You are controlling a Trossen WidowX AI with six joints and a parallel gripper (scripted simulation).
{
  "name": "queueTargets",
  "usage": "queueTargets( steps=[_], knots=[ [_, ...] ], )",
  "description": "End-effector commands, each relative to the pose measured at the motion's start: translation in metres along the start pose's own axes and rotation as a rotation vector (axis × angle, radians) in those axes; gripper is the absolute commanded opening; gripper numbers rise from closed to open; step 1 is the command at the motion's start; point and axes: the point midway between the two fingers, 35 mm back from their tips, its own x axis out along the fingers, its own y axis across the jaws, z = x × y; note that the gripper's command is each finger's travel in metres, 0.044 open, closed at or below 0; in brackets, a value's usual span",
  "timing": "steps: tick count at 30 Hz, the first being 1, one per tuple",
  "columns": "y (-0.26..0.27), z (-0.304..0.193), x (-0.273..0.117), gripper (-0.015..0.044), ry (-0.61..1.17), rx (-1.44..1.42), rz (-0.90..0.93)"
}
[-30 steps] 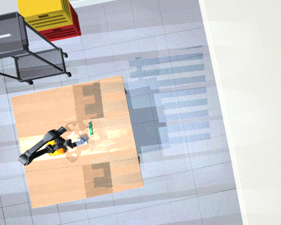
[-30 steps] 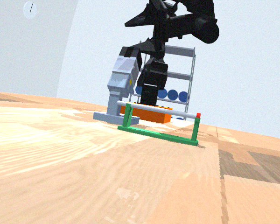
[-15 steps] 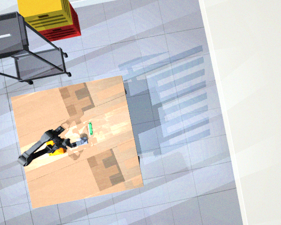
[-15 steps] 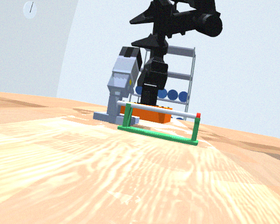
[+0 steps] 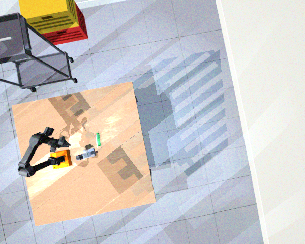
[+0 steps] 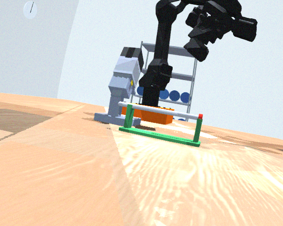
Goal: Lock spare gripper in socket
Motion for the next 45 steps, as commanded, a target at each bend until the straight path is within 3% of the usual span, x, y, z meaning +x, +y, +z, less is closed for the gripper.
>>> queueTargets(
  steps=[1,12,21,33,45],
  knots=[
    [0.003,-0.005,0.0,0.018,0.011,-0.111,-0.034],
    [0.035,-0.025,0.032,0.018,0.193,-1.003,-0.242],
    [0.06,-0.035,0.07,0.018,0.467,-1.575,-0.252],
    [0.083,-0.042,0.105,0.018,0.741,-2.096,-0.076],
    [0.103,-0.044,0.141,0.018,0.952,-2.589,0.285]
  ],
)
